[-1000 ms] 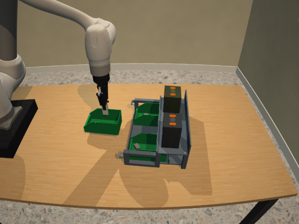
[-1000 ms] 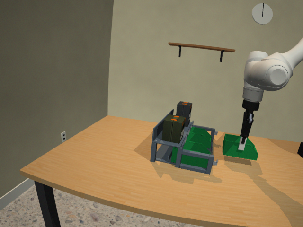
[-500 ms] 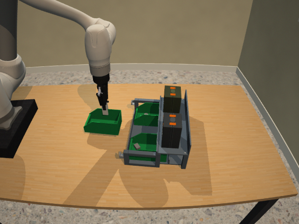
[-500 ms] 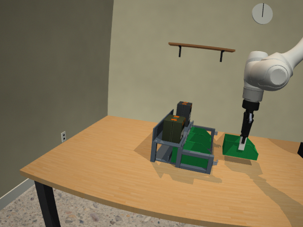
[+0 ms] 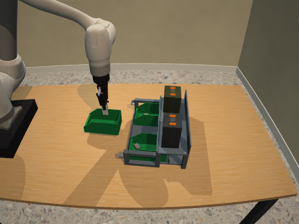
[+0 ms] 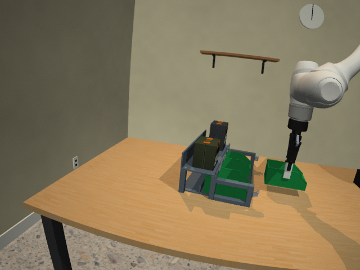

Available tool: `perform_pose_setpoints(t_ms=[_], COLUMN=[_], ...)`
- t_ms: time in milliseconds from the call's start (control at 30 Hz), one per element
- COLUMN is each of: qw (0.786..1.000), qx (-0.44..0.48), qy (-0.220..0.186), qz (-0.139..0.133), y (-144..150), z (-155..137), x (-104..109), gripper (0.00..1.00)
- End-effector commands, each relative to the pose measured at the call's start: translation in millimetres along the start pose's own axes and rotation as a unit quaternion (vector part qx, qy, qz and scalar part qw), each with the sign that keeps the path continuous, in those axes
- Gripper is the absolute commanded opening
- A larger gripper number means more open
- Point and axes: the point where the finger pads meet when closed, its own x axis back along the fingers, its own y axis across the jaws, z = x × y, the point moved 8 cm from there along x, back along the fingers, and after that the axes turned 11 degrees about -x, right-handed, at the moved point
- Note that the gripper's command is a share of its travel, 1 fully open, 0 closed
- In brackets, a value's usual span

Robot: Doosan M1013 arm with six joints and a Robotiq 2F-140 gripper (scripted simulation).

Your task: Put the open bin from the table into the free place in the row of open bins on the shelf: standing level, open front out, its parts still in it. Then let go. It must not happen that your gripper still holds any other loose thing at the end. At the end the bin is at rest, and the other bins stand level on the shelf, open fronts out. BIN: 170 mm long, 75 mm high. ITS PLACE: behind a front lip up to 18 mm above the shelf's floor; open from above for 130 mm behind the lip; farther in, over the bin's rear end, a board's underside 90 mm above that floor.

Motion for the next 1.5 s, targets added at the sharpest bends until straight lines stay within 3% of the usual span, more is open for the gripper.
perform_pose_setpoints(t_ms=[0, 1467], qw=[1.0, 1.0], qx=[0.002, 0.002], qy=[-0.001, -0.001], qz=[0.0, 0.0], y=[-2.5, -7.4], z=[0.3, 0.8], x=[0.0, -2.5], gripper=[0.0, 0.0])
